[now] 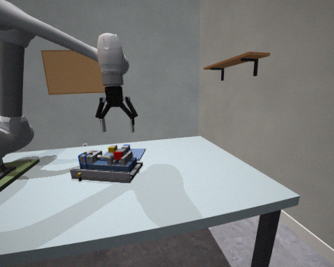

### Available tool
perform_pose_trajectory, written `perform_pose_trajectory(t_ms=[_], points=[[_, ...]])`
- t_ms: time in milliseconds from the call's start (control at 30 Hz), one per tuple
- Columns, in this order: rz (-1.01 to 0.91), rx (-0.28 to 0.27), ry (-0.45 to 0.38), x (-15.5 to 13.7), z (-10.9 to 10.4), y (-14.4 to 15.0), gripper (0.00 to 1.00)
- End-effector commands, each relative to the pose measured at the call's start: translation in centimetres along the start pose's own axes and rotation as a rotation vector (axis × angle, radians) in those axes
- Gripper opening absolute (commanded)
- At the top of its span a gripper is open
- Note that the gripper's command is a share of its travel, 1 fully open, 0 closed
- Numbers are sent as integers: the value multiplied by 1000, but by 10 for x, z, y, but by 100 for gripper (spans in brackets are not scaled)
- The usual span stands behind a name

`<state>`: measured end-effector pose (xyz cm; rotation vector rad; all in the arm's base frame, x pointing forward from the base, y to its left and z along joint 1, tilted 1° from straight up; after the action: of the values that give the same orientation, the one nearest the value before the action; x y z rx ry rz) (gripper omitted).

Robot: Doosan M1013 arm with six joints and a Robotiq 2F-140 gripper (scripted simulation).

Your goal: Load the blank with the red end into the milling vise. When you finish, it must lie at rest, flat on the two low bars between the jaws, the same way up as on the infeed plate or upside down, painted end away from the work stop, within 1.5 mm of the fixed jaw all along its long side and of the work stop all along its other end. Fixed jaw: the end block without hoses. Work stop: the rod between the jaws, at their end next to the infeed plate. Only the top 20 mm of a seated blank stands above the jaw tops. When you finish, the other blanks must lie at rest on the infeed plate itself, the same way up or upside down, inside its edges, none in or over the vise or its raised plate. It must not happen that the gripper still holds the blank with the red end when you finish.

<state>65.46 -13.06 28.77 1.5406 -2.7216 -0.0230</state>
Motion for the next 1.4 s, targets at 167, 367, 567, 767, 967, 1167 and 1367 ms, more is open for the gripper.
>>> perform_pose_trajectory(t_ms=[167, 367, 567, 767, 967, 1167, 1367], points=[[0, 0, 0, 0, -25, 0, 100], [0, 0, 0, 0, -30, 0, 100], [0, 0, 0, 0, -28, 0, 100], [0, 0, 0, 0, -27, 0, 100], [0, 0, 0, 0, -26, 0, 100], [0, 0, 0, 0, -23, 0, 100], [0, 0, 0, 0, -20, 0, 100]])
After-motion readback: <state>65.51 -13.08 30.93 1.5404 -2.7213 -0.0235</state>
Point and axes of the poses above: the point where the finger pads meet when closed, its own z axis out along the fingers, its own y axis across the jaws, x = y × z, the point moved 10 cm from there along -z, back along the fingers, and after that the axes turned 3 degrees about z, right-handed, at the moved point
